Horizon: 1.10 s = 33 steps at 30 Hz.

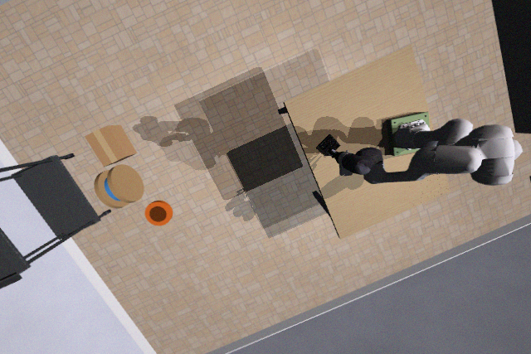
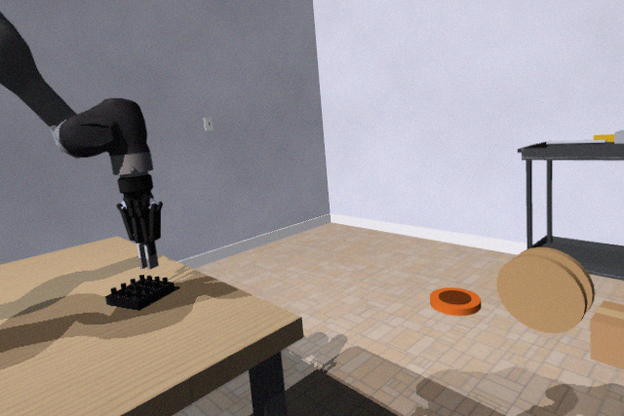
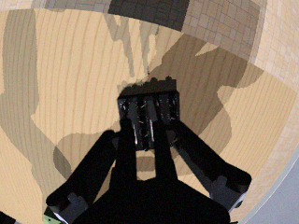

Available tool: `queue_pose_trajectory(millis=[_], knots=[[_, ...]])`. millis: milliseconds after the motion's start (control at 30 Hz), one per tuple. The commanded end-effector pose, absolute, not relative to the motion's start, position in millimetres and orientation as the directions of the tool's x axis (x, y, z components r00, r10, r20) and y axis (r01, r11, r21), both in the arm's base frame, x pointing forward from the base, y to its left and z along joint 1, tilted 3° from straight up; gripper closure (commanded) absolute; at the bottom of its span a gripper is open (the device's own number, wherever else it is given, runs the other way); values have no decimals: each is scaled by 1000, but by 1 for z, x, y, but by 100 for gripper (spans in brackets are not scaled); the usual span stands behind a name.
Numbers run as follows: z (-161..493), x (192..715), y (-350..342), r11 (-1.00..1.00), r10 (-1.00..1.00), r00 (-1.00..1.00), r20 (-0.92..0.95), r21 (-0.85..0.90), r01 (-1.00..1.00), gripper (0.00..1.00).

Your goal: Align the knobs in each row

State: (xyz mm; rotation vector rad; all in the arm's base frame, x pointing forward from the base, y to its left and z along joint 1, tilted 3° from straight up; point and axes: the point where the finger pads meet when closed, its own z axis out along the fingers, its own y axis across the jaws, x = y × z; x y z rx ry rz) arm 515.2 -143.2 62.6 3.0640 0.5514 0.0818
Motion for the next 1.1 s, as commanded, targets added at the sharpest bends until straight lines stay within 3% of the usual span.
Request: queue_pose_trajectory(millis=[0,633,1067], knots=[[67,512,-143,-934,358,933,39,27,357,88],[70,511,-143,-939,344,938,39,26,343,88],[69,510,-143,-999,50,998,39,12,49,88]])
